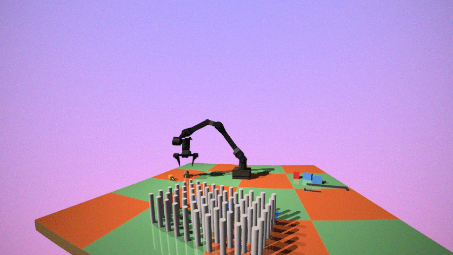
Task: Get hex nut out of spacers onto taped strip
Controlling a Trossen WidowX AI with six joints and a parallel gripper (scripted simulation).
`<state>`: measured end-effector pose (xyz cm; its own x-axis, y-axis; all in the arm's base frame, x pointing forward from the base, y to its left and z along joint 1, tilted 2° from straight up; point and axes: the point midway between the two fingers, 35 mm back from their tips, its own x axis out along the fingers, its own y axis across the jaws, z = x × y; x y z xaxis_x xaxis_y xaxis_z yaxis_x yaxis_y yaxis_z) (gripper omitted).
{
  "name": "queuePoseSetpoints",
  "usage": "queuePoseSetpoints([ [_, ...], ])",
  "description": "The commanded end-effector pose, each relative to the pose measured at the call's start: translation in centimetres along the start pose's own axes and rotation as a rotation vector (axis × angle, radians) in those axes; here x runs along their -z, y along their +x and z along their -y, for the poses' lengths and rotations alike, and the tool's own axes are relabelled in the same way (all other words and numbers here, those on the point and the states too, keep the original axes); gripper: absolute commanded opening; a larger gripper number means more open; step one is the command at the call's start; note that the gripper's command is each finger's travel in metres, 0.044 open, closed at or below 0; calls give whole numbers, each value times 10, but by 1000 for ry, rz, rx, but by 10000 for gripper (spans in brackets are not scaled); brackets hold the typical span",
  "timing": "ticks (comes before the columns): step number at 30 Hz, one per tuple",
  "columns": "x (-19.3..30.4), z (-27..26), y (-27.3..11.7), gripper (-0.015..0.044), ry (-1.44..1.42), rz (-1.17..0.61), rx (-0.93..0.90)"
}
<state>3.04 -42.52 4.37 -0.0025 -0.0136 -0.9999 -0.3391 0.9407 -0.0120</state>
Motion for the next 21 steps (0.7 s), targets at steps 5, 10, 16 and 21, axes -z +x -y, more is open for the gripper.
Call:
queuePoseSetpoints([
  [5,0,-1,1,440,0,1,-4],
  [10,0,-1,1,440,18,4,-3],
  [16,2,-3,3,440,579,107,-10],
  [21,4,-5,4,440,1106,204,-61],
])
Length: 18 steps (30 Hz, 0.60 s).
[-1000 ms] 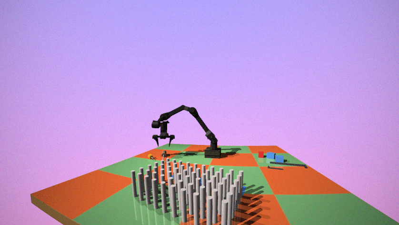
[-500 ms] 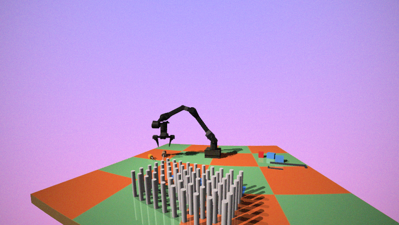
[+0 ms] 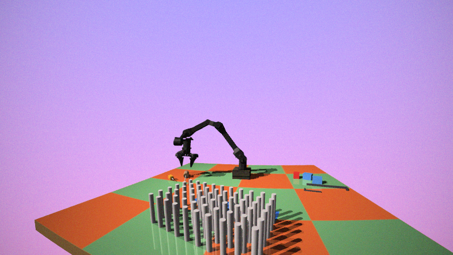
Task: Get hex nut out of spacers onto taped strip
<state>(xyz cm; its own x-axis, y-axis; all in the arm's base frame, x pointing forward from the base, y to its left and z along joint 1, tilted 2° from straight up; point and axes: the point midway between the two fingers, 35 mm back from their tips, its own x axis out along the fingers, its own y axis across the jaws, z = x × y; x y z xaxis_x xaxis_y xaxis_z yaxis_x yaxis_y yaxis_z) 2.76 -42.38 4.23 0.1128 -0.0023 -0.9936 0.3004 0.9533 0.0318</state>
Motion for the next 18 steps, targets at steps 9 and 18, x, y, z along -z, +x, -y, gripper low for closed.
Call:
queuePoseSetpoints([
  [9,8,0,0,440,1403,160,-233],
  [18,11,2,-4,440,2069,146,-454],
])
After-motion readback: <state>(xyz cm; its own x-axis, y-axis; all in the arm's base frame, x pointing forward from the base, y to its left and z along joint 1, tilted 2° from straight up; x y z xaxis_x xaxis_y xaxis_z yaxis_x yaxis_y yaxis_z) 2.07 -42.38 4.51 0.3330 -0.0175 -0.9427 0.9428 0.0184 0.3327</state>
